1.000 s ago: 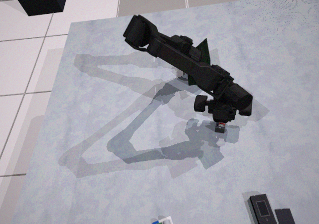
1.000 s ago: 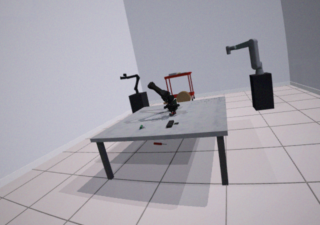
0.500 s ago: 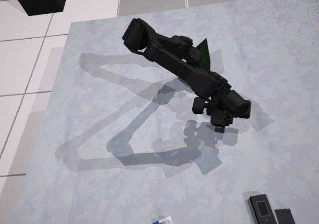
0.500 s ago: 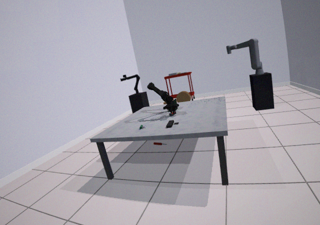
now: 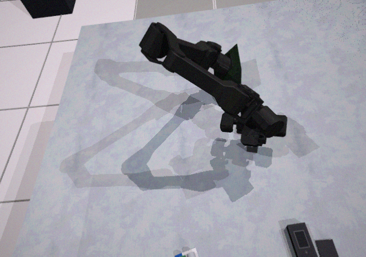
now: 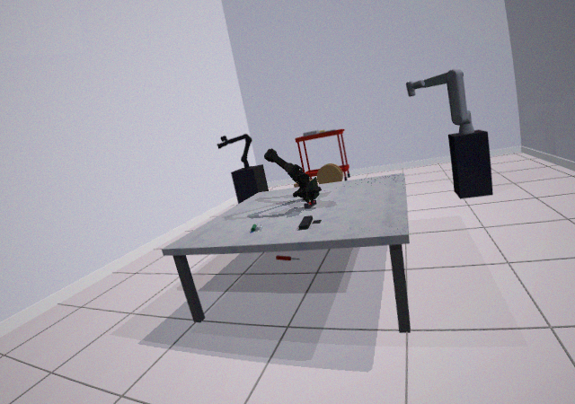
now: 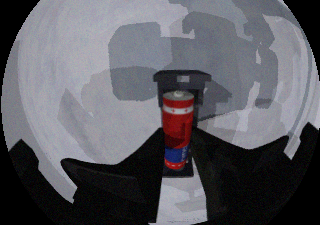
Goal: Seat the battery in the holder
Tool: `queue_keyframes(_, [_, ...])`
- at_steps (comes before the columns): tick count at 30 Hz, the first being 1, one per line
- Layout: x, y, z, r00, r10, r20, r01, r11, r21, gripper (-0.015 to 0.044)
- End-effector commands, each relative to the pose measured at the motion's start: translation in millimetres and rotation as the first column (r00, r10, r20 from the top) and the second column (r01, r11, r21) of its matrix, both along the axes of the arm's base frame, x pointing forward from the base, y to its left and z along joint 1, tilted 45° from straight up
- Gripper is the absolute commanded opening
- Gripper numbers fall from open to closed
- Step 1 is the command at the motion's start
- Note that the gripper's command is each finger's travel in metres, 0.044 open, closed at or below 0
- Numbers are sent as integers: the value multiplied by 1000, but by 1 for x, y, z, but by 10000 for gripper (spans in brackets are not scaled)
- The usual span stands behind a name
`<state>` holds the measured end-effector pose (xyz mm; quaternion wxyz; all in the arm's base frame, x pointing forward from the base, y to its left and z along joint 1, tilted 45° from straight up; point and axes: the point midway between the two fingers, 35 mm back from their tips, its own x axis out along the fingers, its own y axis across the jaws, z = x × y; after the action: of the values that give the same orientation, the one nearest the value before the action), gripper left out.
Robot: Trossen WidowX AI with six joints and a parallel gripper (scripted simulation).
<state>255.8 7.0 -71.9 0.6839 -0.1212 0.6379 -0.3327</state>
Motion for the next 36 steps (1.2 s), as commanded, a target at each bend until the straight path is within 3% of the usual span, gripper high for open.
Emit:
queue_keyframes(1, [-7, -2, -2, 1000, -6, -28, 6, 1000, 6, 67])
queue_keyframes(36, [10, -6, 2, 1000, 6, -5, -6, 1000, 11, 67])
